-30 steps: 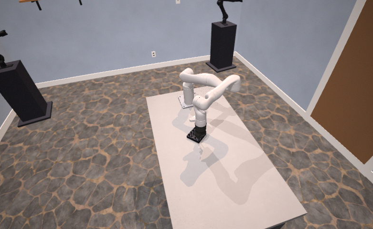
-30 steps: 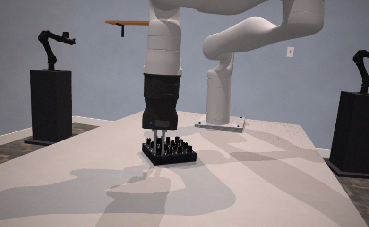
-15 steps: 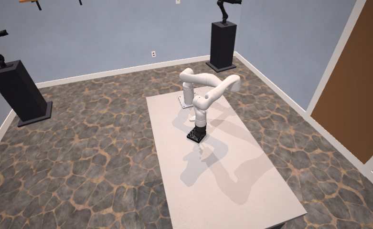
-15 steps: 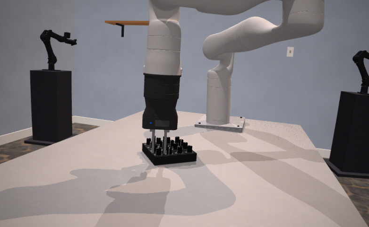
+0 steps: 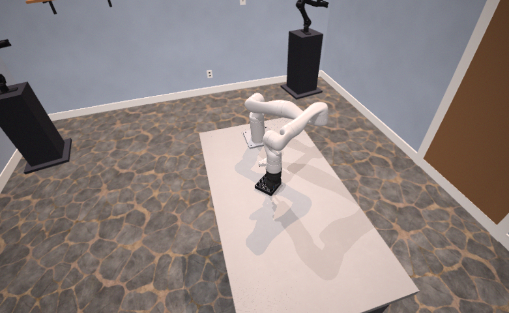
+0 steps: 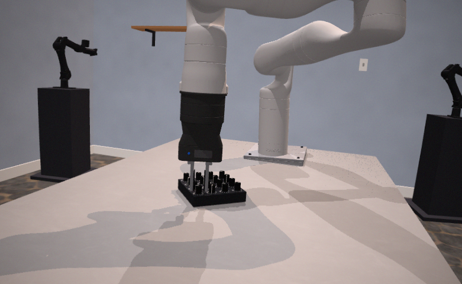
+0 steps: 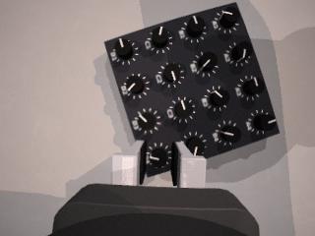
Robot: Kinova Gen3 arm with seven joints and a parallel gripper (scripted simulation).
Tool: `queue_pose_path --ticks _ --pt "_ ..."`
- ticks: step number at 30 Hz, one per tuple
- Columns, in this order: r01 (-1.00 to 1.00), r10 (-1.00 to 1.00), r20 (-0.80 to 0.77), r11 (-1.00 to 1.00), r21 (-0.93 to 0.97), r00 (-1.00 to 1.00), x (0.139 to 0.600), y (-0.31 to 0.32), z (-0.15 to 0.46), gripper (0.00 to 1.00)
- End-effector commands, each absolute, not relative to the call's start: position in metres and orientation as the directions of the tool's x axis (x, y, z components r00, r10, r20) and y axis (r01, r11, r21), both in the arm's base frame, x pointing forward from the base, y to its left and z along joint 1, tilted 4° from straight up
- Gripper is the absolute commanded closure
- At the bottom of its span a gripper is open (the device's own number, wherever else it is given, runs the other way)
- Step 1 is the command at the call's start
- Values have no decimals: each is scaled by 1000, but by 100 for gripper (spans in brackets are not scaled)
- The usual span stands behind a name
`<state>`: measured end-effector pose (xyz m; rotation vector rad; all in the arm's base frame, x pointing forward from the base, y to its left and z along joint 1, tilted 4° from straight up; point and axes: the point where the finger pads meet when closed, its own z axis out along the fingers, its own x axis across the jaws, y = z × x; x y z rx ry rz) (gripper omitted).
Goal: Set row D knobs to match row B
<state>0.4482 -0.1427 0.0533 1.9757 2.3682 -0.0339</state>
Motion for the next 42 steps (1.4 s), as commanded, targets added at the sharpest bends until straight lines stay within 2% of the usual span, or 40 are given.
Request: queue_pose_path --ticks 1,17,32,33,42 --pt "983 982 -59 180 23 -179 449 -143 57 54" --pt "983 982 -59 180 23 -179 448 -141 90 54" --pt "983 982 -59 180 23 -179 448 -141 91 54" --pt "983 982 -59 180 23 -179 448 -141 91 0" --pt "983 982 -59 180 23 -179 447 -140 104 0"
